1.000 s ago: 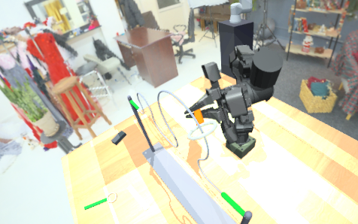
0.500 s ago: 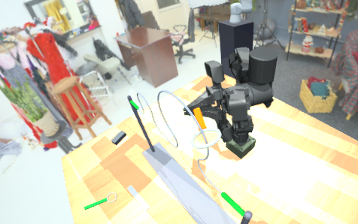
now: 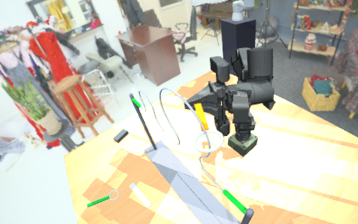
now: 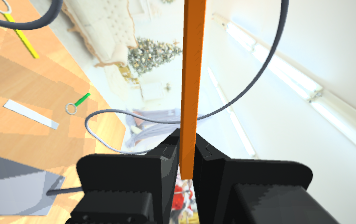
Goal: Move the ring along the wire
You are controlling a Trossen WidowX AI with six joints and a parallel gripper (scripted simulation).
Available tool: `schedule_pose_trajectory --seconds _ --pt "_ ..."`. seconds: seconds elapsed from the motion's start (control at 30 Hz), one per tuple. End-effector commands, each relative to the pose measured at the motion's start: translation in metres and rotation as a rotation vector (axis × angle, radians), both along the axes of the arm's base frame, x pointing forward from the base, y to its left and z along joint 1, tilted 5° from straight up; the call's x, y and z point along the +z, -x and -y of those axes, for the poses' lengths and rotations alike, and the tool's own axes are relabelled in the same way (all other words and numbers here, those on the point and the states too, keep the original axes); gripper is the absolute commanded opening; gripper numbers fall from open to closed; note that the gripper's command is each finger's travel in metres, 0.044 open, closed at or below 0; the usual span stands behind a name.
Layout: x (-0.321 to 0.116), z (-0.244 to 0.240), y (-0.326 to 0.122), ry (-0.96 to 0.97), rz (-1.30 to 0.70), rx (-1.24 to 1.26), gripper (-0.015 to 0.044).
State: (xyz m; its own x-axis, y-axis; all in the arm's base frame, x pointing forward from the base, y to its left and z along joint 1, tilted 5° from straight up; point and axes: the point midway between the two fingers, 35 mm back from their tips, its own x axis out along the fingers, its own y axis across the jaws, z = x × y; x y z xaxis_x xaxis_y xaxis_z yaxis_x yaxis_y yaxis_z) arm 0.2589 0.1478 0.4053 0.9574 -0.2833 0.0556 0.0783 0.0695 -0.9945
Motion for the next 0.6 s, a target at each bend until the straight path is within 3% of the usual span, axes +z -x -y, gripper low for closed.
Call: schedule_pose_trajectory --seconds 0.0,0.57 --pt "-0.0014 -0.0004 -0.0002 0.05 0.006 0.005 -0.015" --pt "0.0032 -0.0002 -0.0003 0.207 0.041 0.008 -0.015"
